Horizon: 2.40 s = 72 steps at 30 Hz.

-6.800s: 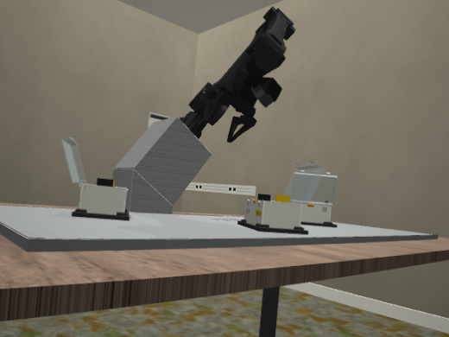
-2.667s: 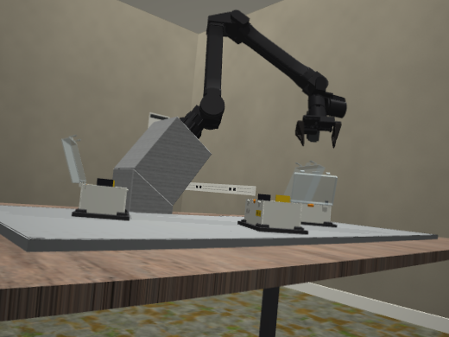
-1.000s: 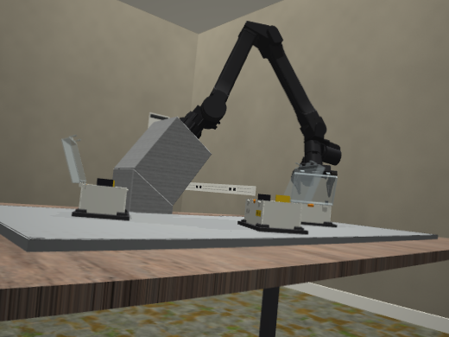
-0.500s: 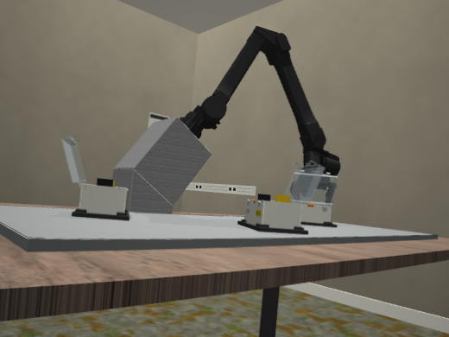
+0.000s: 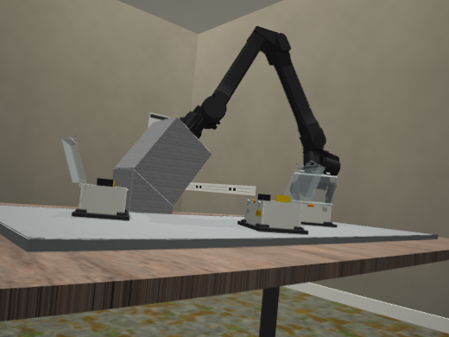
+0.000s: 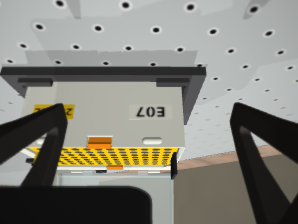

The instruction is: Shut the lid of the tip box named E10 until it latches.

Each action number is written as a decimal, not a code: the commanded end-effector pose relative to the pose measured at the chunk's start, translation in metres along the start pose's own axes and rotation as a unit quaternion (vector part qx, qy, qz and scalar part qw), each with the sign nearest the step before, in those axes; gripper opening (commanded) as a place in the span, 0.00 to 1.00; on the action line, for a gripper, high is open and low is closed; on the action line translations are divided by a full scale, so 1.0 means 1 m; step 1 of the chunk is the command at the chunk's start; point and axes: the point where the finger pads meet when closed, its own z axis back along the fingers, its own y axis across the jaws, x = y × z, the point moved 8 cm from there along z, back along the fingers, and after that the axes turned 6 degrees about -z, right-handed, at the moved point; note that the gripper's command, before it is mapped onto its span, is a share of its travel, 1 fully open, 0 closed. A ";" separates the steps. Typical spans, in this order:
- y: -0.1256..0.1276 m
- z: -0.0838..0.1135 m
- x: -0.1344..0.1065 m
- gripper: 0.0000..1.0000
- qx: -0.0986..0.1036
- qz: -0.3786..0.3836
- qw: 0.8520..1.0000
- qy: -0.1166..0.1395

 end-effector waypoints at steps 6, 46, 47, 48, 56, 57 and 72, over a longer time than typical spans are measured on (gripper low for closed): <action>-0.007 0.004 0.001 1.00 -0.009 -0.005 1.000 -0.003; -0.011 0.057 -0.033 1.00 -0.011 -0.006 1.000 -0.002; -0.012 0.062 -0.035 1.00 -0.012 -0.006 1.000 -0.003; -0.014 0.067 -0.038 1.00 -0.014 -0.006 1.000 -0.003; -0.023 0.099 -0.051 1.00 -0.023 -0.009 1.000 -0.007; -0.023 0.104 -0.054 1.00 -0.024 -0.009 1.000 -0.007; -0.026 0.164 -0.087 1.00 -0.027 -0.009 1.000 -0.007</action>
